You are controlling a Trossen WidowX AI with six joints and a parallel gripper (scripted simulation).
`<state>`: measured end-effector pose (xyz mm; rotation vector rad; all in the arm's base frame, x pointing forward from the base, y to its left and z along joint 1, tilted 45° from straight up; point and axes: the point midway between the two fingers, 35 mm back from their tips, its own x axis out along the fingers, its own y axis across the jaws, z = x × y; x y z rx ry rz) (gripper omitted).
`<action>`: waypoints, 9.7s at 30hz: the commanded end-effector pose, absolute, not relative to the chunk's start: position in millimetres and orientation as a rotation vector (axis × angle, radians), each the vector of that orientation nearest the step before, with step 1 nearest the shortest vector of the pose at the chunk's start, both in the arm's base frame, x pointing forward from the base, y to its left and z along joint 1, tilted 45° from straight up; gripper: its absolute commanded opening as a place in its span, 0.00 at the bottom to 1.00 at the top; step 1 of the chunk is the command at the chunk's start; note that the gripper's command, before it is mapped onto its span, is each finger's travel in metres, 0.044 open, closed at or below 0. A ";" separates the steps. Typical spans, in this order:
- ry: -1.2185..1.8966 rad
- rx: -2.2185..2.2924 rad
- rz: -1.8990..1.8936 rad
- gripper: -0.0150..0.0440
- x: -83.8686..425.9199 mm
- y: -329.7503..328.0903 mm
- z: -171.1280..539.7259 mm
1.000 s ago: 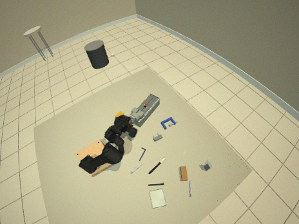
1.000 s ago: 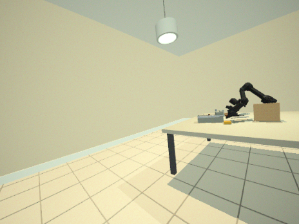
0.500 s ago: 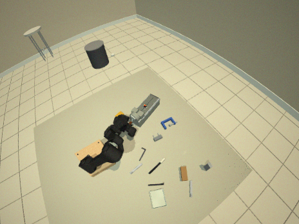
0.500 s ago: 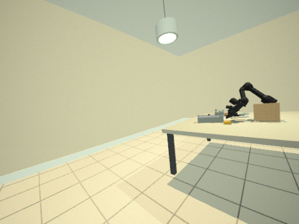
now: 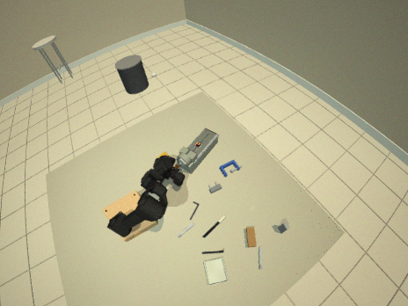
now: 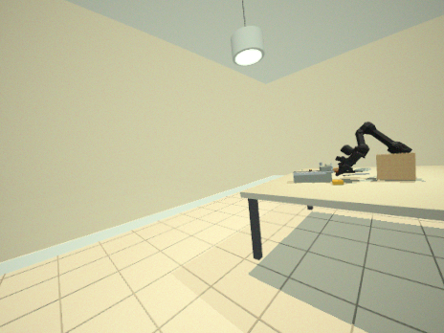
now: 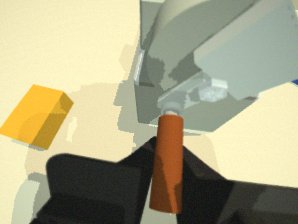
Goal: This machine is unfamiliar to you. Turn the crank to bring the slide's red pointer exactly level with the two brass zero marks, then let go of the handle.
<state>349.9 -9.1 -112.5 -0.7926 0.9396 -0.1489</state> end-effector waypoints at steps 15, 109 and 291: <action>0.938 -0.795 -0.125 0.25 348.6 12.6 -109.0; 0.938 -0.796 -0.125 0.25 363.1 9.8 -55.0; 0.972 -0.716 -0.304 1.00 460.7 99.6 5.6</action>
